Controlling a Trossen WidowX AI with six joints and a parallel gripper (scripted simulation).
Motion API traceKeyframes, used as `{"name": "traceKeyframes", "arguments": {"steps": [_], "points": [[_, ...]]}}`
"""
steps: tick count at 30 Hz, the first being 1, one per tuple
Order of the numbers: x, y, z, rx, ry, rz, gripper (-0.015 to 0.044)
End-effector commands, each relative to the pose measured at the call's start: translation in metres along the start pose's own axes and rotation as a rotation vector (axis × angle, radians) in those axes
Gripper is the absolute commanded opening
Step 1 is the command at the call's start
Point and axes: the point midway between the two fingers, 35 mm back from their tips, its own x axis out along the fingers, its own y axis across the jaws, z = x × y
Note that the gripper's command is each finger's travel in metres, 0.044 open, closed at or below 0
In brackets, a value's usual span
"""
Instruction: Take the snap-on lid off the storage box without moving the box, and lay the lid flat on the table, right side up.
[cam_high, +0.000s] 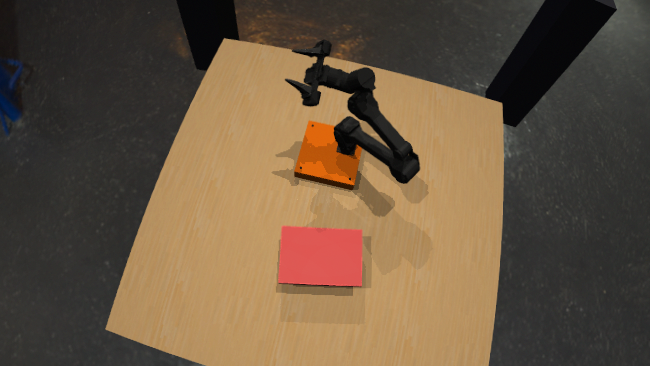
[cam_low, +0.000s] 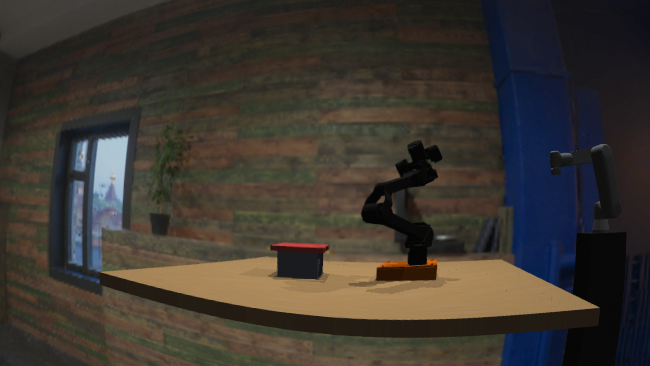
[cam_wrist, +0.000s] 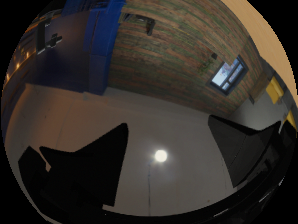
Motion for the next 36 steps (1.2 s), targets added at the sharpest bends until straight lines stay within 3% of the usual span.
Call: {"name": "traceKeyframes", "arguments": {"steps": [1,7,23,36], "points": [[0.001,-0.001,0.001,-0.001,-0.001,-0.005,0.0374],[0.018,-0.035,0.020,-0.055,-0.031,-0.198,0.0235],[0.016,-0.172,0.043,-0.338,0.067,-0.804,0.0235],[-0.074,-0.290,0.031,-0.704,0.485,-1.360,0.0235]]}}
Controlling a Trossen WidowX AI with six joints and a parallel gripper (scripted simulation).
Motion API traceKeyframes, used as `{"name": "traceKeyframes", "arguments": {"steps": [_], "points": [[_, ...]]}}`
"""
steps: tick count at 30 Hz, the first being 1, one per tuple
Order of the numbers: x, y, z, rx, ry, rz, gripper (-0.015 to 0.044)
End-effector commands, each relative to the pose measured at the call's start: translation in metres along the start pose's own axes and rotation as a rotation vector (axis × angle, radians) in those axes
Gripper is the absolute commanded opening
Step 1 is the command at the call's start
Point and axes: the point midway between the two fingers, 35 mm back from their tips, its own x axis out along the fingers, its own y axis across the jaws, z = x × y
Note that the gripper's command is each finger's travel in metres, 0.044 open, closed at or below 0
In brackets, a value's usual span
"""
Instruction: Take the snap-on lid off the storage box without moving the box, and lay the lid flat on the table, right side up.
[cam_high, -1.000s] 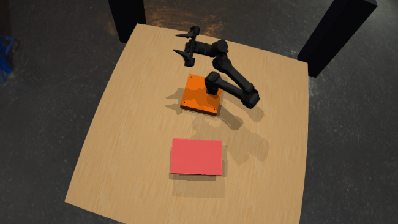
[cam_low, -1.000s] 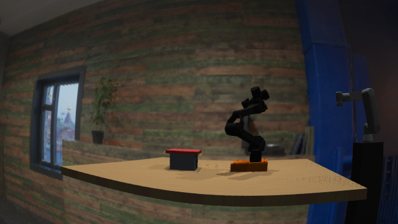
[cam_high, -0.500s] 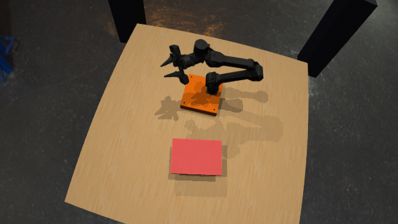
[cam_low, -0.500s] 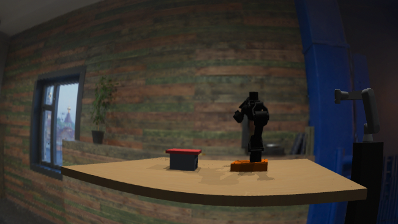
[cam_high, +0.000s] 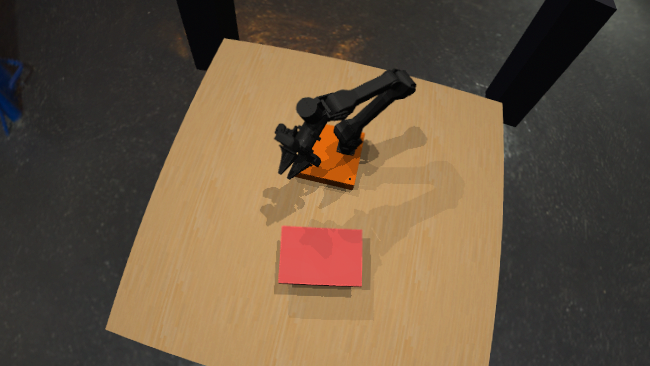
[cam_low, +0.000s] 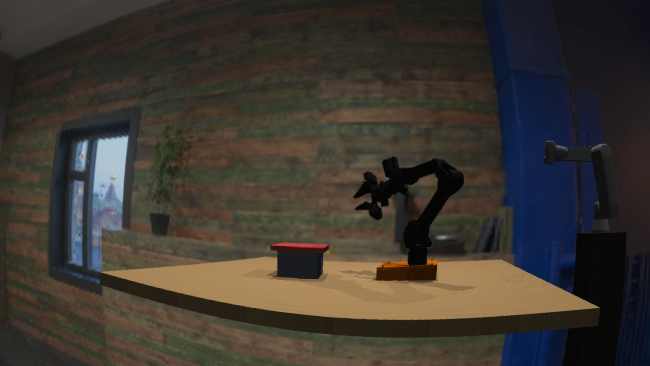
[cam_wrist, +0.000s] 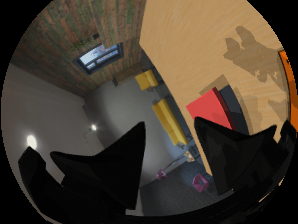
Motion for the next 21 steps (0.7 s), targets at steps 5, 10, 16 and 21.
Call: {"name": "traceKeyframes", "arguments": {"steps": [5,10,16,21], "points": [[0.024,-0.065,-0.063,-0.376,0.244,-0.286,0.0235],[0.023,-0.097,-0.090,-0.564,0.377,-0.393,0.0235],[0.023,-0.099,-0.091,-0.573,0.383,-0.398,0.0235],[0.023,-0.097,-0.091,-0.563,0.380,-0.392,0.0235]]}}
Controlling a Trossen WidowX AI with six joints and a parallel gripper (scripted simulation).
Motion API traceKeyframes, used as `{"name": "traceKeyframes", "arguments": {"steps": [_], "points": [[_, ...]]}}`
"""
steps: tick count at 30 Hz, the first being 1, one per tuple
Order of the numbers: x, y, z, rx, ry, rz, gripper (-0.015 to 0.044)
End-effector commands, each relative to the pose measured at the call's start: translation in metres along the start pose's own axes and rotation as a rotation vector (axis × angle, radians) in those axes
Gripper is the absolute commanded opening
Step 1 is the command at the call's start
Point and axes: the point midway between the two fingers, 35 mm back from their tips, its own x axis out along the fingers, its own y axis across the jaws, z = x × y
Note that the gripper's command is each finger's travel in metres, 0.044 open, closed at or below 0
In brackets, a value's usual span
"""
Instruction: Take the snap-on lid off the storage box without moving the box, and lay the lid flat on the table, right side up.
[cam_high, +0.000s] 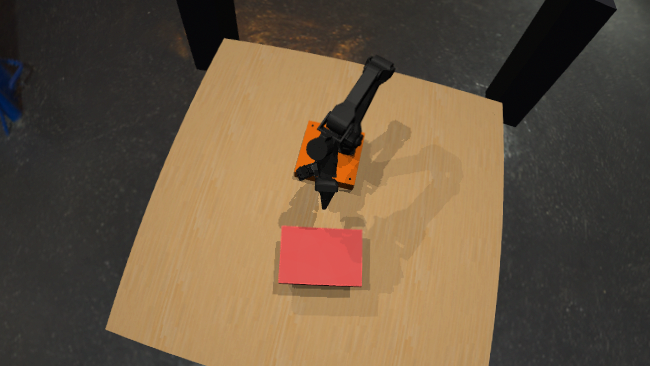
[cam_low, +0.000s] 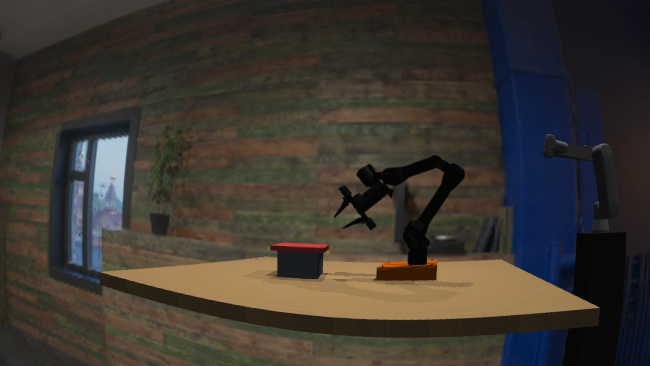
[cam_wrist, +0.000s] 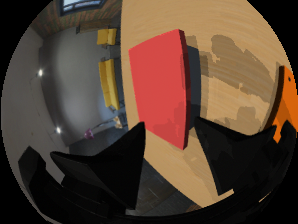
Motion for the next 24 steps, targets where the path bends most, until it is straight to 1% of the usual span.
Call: {"name": "traceKeyframes", "arguments": {"steps": [1,3,6,8,15,24], "points": [[0.001,-0.001,-0.002,-0.016,0.005,-0.012,0.0235],[0.007,-0.007,-0.001,-0.016,0.005,-0.012,0.0235],[0.028,-0.033,-0.001,-0.016,0.005,-0.012,0.0235],[0.033,-0.040,-0.001,-0.016,0.005,-0.012,0.0235],[0.034,-0.039,-0.001,-0.016,0.005,-0.012,0.0235],[0.048,-0.038,0.000,-0.016,0.006,-0.012,0.0235]]}}
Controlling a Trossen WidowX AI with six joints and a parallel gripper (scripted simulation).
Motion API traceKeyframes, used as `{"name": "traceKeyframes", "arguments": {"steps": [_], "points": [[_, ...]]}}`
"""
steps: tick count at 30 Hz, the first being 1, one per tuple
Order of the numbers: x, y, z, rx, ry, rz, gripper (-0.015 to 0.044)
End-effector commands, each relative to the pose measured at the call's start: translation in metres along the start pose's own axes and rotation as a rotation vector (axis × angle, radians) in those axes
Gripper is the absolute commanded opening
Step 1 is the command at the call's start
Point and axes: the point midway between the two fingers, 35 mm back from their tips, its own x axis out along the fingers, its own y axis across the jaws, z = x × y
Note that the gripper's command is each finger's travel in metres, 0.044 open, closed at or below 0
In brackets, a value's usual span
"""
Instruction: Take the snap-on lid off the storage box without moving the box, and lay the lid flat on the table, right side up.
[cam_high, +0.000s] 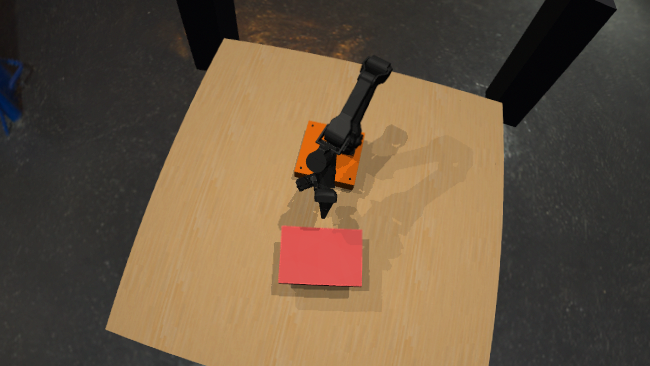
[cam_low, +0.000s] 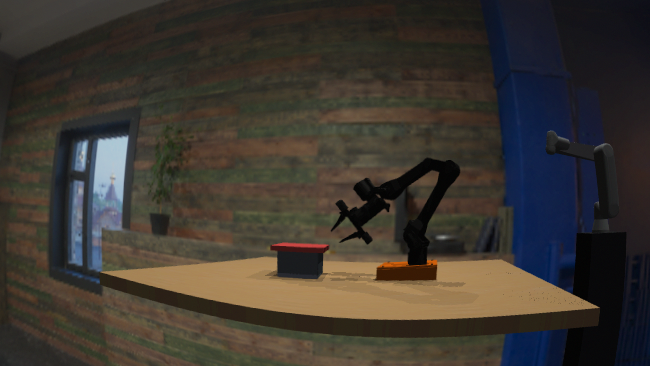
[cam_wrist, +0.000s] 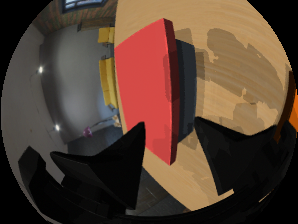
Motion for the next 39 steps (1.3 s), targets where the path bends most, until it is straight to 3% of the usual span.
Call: {"name": "traceKeyframes", "arguments": {"steps": [1,39], "points": [[0.009,-0.005,0.000,0.009,0.001,-0.015,0.0235],[0.062,-0.007,-0.002,0.010,0.000,-0.011,0.0222]]}}
